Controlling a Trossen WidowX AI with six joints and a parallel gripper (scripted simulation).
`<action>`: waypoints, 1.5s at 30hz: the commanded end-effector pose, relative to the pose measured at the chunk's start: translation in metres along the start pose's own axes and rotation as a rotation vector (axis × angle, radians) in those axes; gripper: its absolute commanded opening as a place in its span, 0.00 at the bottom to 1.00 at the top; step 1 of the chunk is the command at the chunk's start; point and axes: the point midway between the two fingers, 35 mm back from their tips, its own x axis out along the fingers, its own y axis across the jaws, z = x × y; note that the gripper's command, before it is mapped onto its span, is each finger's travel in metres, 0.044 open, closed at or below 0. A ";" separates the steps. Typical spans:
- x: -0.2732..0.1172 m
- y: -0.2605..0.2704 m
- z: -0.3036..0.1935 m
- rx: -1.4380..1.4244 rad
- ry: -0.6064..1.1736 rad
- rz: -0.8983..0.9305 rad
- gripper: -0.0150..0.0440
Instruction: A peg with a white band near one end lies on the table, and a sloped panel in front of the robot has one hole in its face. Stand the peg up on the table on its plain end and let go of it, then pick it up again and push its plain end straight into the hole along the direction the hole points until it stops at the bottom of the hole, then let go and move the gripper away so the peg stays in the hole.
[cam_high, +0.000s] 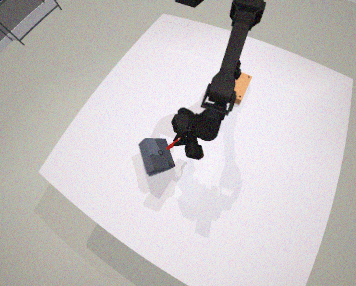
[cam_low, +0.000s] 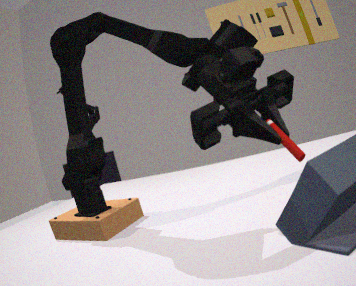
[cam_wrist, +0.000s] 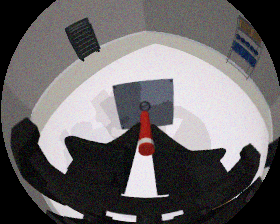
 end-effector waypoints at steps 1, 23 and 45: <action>0.008 -0.001 0.002 0.004 -0.007 -0.001 0.25; 0.030 -0.002 0.002 0.004 -0.014 -0.001 0.25; 0.032 -0.003 0.000 0.003 -0.011 -0.005 0.25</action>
